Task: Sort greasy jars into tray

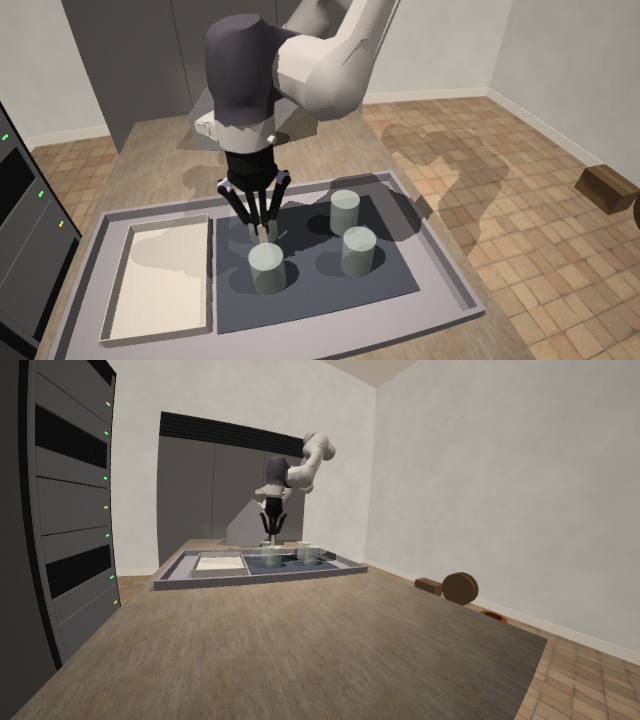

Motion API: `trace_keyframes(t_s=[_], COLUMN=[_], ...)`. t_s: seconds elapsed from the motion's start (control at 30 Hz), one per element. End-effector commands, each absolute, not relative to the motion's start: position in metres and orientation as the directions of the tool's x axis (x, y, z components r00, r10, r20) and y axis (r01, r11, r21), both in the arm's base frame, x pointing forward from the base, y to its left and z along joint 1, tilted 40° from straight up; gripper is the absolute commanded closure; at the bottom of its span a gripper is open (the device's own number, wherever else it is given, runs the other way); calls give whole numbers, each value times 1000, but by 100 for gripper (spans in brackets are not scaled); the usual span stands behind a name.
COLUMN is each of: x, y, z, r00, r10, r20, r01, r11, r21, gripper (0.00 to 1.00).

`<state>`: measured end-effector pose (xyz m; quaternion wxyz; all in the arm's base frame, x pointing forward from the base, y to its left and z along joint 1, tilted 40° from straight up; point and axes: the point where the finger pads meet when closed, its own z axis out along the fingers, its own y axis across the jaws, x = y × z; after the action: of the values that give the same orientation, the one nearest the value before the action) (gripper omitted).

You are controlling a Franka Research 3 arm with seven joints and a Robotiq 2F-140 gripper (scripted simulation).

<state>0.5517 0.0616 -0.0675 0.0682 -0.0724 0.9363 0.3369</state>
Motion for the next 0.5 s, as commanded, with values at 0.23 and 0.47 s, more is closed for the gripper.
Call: trace_keyframes(t_s=[0.23, 0.47], x=[553, 554], y=[61, 61], z=[-67, -66], r00=[-982, -982], r10=[-86, -86], r20=[-171, -171], r01=[-175, -175], r11=[762, 762], r21=[623, 623], gripper=[100, 100])
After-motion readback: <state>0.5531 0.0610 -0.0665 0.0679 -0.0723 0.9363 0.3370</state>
